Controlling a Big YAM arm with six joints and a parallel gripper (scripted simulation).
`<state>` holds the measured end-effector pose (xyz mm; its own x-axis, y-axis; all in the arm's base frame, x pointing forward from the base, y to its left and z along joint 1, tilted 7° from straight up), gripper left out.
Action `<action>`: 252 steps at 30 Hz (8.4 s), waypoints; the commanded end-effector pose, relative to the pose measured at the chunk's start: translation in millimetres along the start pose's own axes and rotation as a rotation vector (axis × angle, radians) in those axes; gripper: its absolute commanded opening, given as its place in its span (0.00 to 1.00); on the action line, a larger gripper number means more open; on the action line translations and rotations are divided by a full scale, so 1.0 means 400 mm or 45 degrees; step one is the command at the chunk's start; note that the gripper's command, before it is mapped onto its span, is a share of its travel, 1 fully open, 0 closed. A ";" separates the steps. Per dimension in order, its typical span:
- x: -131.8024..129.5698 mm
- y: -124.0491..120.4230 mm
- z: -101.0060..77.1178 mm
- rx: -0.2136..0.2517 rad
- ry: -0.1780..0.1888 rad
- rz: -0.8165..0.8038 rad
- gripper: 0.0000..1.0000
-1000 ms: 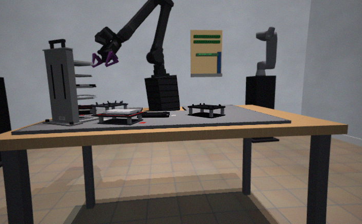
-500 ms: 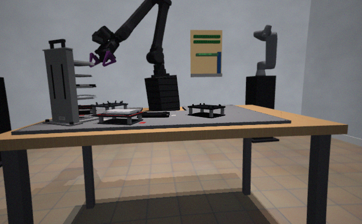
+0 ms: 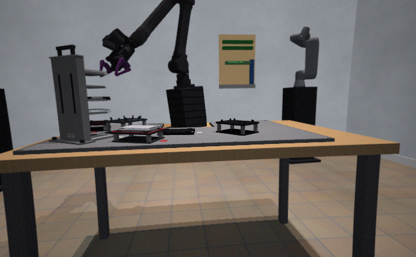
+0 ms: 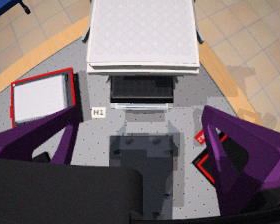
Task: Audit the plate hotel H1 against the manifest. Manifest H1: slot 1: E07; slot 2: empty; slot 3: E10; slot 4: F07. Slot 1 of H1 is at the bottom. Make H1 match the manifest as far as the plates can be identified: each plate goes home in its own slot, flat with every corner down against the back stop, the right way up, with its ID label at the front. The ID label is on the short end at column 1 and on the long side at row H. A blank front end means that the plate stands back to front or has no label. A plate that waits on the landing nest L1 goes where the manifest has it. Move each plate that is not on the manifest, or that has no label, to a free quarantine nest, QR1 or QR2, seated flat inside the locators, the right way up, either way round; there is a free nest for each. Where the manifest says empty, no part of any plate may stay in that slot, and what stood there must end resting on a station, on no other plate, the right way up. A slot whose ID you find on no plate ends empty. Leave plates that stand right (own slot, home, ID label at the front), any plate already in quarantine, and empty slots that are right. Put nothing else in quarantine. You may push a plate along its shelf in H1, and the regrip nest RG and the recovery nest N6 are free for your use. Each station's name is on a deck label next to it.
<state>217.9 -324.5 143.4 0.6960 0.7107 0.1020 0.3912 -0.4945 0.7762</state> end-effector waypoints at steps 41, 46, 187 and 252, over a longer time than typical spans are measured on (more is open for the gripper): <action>0.010 0.132 0.068 -0.065 -0.005 -0.011 1.00; 0.010 0.132 0.068 -0.065 -0.005 -0.011 0.86; -0.042 -0.160 -0.184 -0.025 -0.012 -0.009 0.86; -0.056 -0.263 -0.198 -0.029 0.000 -0.022 0.86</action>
<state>109.2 -244.2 104.7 0.7007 0.7052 0.1084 0.3857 -0.5023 0.7739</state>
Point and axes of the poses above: the point where the finger pads meet when closed, its own z axis out along the fingers, its own x axis across the jaws, y = z × x, the point moved 6 cm from there along -z, back along the fingers, and after that the axes turned 11 degrees about z, right-handed, at the moved point
